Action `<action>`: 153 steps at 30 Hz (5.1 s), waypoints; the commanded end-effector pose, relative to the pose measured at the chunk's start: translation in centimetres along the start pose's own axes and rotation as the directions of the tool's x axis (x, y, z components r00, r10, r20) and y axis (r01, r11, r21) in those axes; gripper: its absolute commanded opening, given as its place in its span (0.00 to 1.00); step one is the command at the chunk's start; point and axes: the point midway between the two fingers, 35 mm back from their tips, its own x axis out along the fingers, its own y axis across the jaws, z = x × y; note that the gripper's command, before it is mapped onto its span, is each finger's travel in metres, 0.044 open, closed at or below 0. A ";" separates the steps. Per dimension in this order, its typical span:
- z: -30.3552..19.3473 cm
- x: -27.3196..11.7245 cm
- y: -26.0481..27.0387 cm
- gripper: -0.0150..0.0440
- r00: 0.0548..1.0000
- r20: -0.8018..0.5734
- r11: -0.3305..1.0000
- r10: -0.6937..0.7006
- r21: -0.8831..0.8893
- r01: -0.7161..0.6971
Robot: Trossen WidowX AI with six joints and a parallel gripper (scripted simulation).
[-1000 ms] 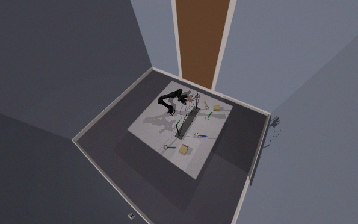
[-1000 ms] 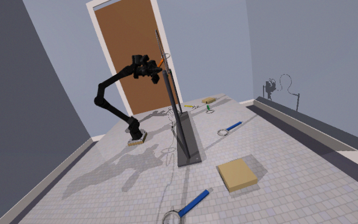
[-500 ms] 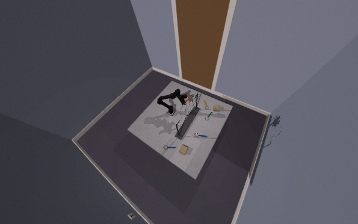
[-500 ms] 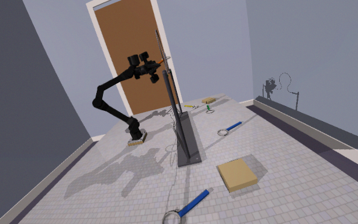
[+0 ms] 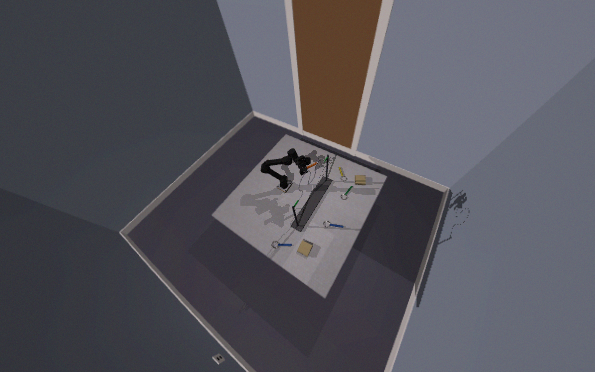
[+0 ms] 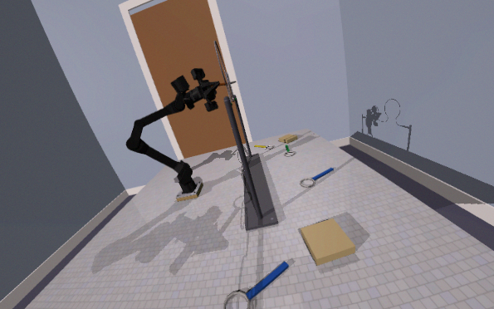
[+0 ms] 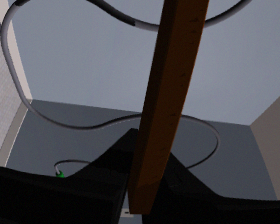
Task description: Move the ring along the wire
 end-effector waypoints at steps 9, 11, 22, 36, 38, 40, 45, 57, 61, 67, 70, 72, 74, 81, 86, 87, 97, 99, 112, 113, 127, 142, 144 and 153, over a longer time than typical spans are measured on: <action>0.0 0.1 -1.5 0.00 0.994 0.033 0.976 -0.101 -0.191 0.106; 0.0 0.1 -1.6 0.00 0.993 0.037 0.971 -0.111 -0.210 0.117; -0.2 0.2 -1.2 0.00 0.990 0.047 0.956 -0.136 -0.257 0.144; -1.0 0.2 2.1 0.00 0.998 0.012 0.991 -0.065 -0.116 0.066; -1.1 0.2 2.8 0.00 0.999 0.005 0.996 -0.047 -0.081 0.047; -1.1 0.1 3.5 0.00 1.000 -0.002 0.999 -0.027 -0.043 0.027; -1.1 -0.1 5.4 0.00 1.000 -0.015 0.998 0.025 0.053 -0.024; -0.3 -1.1 9.9 0.00 0.986 -0.024 0.941 0.163 0.303 -0.148; 0.3 -1.2 11.5 0.00 0.981 0.009 0.904 0.195 0.387 -0.183; 1.5 -1.3 13.8 0.00 0.969 0.067 0.826 0.236 0.512 -0.237; 2.2 -1.8 14.9 0.00 0.961 0.078 0.780 0.266 0.569 -0.262; 2.7 -2.1 15.5 0.00 0.955 0.086 0.747 0.285 0.605 -0.277; 3.2 -2.5 16.1 0.00 0.948 0.094 0.712 0.303 0.639 -0.291; 5.2 -3.7 17.9 0.00 0.923 0.127 0.580 0.363 0.744 -0.331; 6.7 -4.7 18.9 0.00 0.903 0.156 0.478 0.399 0.805 -0.350; 7.0 -4.9 19.1 0.00 0.899 0.162 0.457 0.406 0.816 -0.353; 10.2 -6.6 20.2 0.00 0.861 0.223 0.259 0.457 0.893 -0.369; 10.7 -7.0 20.3 0.00 0.854 0.234 0.224 0.465 0.902 -0.369; 14.1 -8.8 20.5 0.00 0.819 0.295 0.046 0.492 0.931 -0.362; 14.2 -8.8 20.5 0.00 0.818 0.297 0.038 0.493 0.931 -0.362; 16.0 -9.7 20.4 0.00 0.809 0.314 -0.006 0.497 0.934 -0.358; 17.4 -10.5 20.2 0.00 0.809 0.316 -0.012 0.496 0.934 -0.358; 17.5 -10.5 20.2 0.00 0.809 0.317 -0.012 0.495 0.934 -0.358; 18.3 -11.0 20.2 0.00 0.809 0.317 -0.013 0.495 0.934 -0.358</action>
